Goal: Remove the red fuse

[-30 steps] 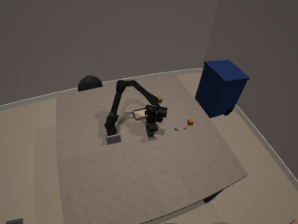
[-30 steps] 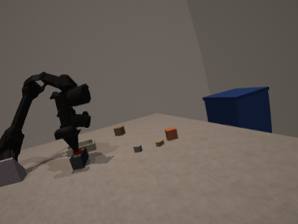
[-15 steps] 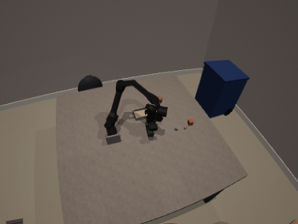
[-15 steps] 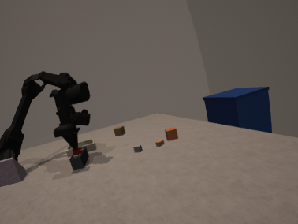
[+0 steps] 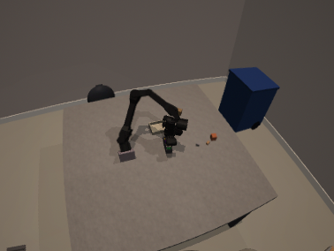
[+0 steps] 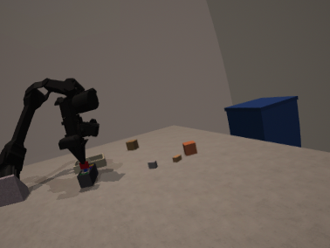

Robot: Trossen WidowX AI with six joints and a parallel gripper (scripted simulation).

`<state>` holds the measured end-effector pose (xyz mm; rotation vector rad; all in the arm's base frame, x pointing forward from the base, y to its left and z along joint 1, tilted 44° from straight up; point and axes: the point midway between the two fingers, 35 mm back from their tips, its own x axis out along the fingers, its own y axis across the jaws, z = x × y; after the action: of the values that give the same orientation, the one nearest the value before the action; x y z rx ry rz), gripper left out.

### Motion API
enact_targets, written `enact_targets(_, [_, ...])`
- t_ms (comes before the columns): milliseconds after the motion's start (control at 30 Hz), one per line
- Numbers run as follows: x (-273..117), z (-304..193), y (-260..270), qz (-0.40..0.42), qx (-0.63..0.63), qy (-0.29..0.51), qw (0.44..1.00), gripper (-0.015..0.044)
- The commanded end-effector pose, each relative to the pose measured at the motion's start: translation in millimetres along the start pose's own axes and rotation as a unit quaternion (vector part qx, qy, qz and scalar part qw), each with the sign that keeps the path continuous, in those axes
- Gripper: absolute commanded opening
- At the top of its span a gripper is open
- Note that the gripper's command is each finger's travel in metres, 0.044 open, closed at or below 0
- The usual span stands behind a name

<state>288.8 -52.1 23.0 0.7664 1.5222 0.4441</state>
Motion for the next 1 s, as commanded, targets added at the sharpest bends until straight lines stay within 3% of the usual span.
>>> enact_targets(0, [-3.6, 1.2, -0.3, -0.002, -0.003, -0.002, 1.000, 0.0000])
enact_targets(967, [-31.5, 0.6, -0.2, -0.002, -0.002, -0.002, 1.000, 0.0000])
